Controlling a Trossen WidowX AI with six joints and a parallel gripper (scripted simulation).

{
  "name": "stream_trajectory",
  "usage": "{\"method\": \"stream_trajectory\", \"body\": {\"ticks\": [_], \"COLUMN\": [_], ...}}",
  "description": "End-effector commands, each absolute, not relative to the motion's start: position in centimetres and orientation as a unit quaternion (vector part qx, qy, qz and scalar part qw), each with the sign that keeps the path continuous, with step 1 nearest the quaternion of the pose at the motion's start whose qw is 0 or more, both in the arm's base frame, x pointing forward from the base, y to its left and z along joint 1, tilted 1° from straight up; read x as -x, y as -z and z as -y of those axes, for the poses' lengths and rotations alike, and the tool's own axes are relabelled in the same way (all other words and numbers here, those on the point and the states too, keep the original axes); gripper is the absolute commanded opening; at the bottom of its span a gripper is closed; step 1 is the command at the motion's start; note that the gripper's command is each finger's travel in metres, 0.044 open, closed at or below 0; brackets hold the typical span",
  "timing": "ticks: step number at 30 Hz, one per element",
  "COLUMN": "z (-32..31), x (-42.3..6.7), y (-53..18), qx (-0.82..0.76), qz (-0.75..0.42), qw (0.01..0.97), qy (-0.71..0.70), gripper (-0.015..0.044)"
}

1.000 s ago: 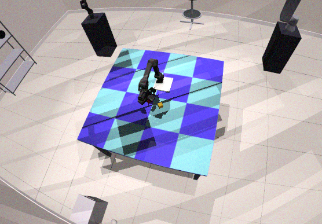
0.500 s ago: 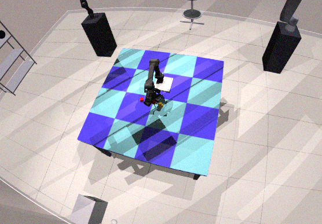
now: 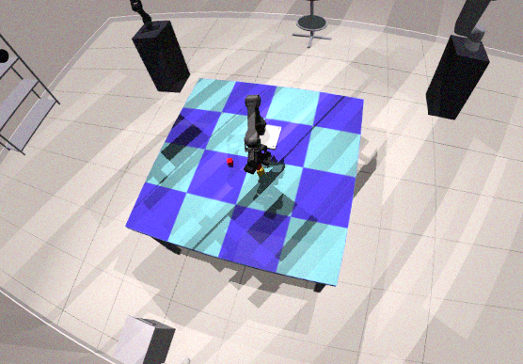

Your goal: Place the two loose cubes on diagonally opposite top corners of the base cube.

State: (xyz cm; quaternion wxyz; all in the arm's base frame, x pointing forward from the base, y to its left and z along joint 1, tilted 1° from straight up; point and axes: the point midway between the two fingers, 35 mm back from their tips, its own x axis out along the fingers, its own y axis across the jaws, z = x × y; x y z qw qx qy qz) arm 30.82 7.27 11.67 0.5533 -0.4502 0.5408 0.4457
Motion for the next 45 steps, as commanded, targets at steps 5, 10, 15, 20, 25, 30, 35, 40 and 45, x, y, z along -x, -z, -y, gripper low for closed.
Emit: {"method": "stream_trajectory", "body": {"ticks": [5,10,15,20,25,30,35,40,45], "z": [-9.4,-9.5,-9.5,-9.6,-9.6,-9.6,-9.6,-9.6,-9.6], "x": [-29.8,-29.7,-29.7,-29.8,-29.8,-29.8,-29.8,-29.8,-29.8], "y": [-10.8,-10.8,-10.8,-10.1,-9.2,-8.3,-8.2,-8.1,-8.0], "qx": [0.464,0.465,0.465,0.465,0.465,0.465,0.465,0.465,0.465], "qz": [-0.527,-0.526,-0.526,-0.526,-0.526,-0.526,-0.526,-0.526,-0.526], "qw": [0.539,0.537,0.537,0.537,0.537,0.537,0.537,0.537,0.538], "qy": [-0.466,-0.467,-0.467,-0.467,-0.467,-0.467,-0.467,-0.467,-0.467], "gripper": [0.0105,0.0105,0.0105,0.0105,0.0105,0.0105,0.0105,0.0105,0.0105]}}
